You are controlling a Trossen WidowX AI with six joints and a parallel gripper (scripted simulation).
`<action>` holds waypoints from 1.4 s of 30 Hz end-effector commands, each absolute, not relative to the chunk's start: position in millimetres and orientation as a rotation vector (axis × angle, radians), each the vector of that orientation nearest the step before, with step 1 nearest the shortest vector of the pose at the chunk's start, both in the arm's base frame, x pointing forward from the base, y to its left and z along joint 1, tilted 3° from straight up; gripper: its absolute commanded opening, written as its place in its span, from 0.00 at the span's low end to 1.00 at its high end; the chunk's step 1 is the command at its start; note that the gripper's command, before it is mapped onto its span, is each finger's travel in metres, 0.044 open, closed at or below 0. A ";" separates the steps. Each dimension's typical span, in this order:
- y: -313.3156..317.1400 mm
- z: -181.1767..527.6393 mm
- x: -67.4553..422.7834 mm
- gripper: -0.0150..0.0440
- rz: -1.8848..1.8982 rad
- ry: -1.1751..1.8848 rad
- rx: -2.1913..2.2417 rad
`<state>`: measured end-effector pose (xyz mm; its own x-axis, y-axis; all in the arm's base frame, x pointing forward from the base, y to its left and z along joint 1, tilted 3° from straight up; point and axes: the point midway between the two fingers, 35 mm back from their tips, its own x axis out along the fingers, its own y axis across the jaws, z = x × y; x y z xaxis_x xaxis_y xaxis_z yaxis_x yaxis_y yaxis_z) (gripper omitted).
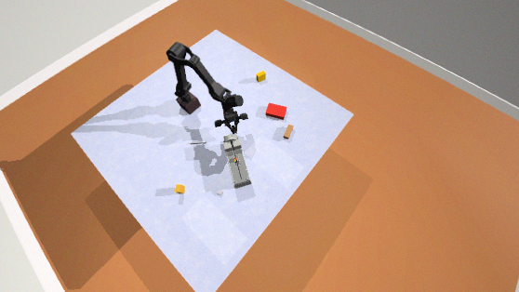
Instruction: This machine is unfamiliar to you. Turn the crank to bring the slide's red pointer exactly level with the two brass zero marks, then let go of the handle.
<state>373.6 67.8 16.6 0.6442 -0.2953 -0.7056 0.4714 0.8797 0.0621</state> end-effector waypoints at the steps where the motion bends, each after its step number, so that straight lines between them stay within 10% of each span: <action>1: 67.1 6.7 373.2 0.25 -0.445 0.759 0.253; 42: 49.2 -12.1 363.5 0.25 -0.445 0.760 0.252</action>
